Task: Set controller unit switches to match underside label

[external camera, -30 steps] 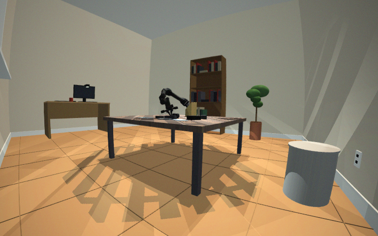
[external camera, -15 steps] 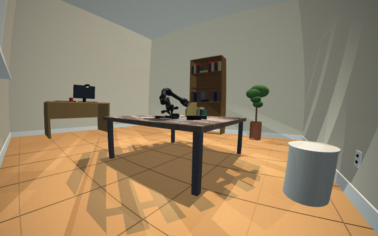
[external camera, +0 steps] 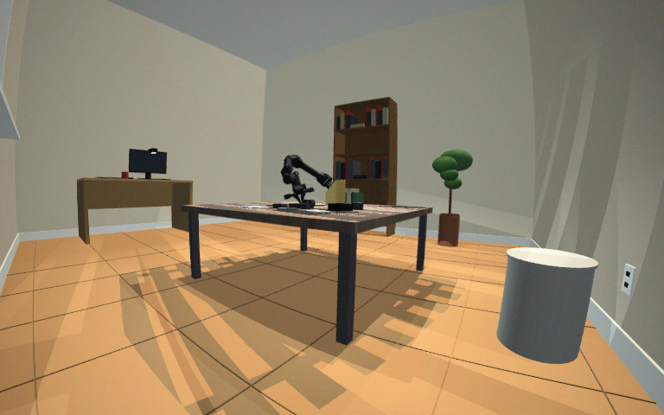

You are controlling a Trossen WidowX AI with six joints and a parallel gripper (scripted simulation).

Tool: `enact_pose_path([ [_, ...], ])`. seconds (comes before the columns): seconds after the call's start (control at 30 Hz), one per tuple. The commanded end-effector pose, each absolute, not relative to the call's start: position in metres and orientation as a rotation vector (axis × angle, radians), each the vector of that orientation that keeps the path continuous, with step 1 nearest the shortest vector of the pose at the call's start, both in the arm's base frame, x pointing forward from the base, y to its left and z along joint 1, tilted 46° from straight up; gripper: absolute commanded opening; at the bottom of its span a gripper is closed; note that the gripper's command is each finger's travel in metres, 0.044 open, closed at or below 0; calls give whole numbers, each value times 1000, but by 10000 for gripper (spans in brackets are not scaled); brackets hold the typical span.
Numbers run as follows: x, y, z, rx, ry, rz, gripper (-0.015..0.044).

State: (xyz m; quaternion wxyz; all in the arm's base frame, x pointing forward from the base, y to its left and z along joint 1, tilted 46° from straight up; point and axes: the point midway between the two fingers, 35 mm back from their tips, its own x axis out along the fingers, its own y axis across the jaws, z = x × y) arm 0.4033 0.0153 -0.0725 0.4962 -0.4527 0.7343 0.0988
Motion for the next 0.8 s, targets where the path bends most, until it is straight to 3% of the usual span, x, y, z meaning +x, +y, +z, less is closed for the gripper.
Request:
enact_pose_path([
  [0.0, 400, 16, -75, -1098, 1783, 238, 0],
  [0.77, 389, 23, -83, -1097, 1783, 239, 0],
])
